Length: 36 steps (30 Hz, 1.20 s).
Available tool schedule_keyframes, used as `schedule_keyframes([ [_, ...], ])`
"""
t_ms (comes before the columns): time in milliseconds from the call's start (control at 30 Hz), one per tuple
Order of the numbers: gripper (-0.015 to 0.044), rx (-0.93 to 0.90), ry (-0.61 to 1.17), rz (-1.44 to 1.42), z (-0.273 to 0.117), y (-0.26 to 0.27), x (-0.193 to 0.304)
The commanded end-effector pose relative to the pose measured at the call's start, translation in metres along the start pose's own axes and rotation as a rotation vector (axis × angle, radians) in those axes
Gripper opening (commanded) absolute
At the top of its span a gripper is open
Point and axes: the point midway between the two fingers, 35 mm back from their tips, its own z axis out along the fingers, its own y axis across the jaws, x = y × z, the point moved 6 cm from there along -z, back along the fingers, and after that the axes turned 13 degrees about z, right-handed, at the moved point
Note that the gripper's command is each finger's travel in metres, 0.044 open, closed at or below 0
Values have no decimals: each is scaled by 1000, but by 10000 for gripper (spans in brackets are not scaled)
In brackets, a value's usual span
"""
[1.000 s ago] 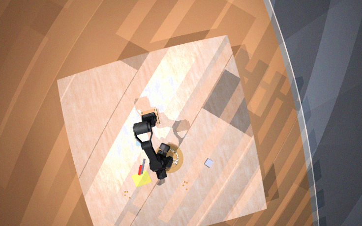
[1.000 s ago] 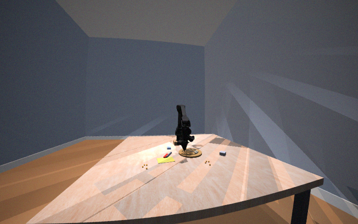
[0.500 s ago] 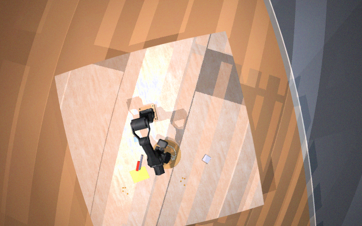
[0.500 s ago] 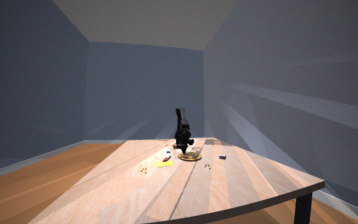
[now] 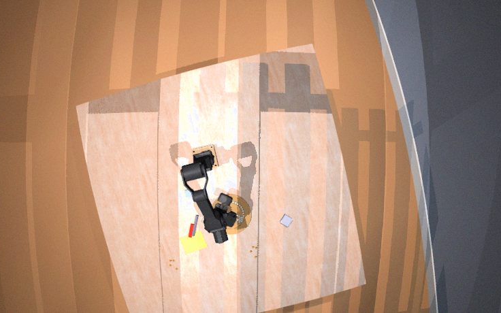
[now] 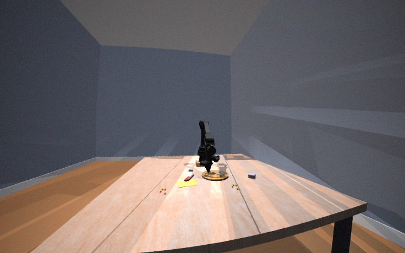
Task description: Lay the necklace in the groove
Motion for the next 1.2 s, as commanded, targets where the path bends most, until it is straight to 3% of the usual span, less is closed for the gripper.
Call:
schedule_keyframes([
  [0, 0, 1, -1, -5, -3, 0, 0],
  [600, 0, 2, 0, -5, 6, -13, 9],
  [1167, 440, 2, -2, -1, 1, -13, 9],
])
